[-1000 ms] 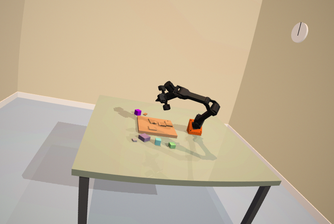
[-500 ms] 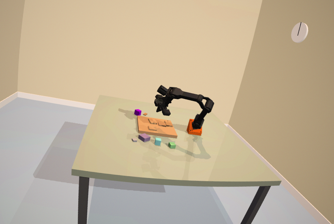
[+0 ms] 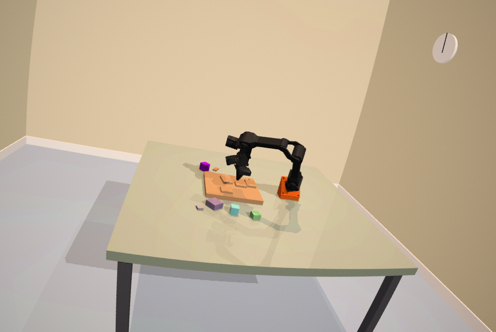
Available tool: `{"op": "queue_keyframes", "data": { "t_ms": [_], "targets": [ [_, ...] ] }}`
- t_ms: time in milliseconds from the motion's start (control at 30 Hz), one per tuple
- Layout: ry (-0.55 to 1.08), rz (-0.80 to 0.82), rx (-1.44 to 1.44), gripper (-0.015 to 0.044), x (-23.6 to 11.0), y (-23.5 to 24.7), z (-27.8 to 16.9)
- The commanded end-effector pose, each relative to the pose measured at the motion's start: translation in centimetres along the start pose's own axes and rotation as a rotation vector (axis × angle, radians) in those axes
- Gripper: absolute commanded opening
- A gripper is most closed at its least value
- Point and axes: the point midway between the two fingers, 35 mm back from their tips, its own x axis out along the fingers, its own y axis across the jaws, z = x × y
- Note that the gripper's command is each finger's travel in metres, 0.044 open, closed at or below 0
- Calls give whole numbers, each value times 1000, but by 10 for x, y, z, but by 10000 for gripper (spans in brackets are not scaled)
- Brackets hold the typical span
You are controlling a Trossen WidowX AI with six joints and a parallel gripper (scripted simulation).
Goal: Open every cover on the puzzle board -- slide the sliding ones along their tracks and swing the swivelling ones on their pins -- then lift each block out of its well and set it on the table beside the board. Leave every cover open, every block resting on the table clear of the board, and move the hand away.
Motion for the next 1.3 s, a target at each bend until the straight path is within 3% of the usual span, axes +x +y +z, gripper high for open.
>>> {"op": "queue_keyframes", "data": {
  "t_ms": [0, 1267],
  "targets": [
    [30, 55, 64, 0, 4, 7, -1],
    [30, 54, 64, 0, 21, 8, 0]
  ]
}}
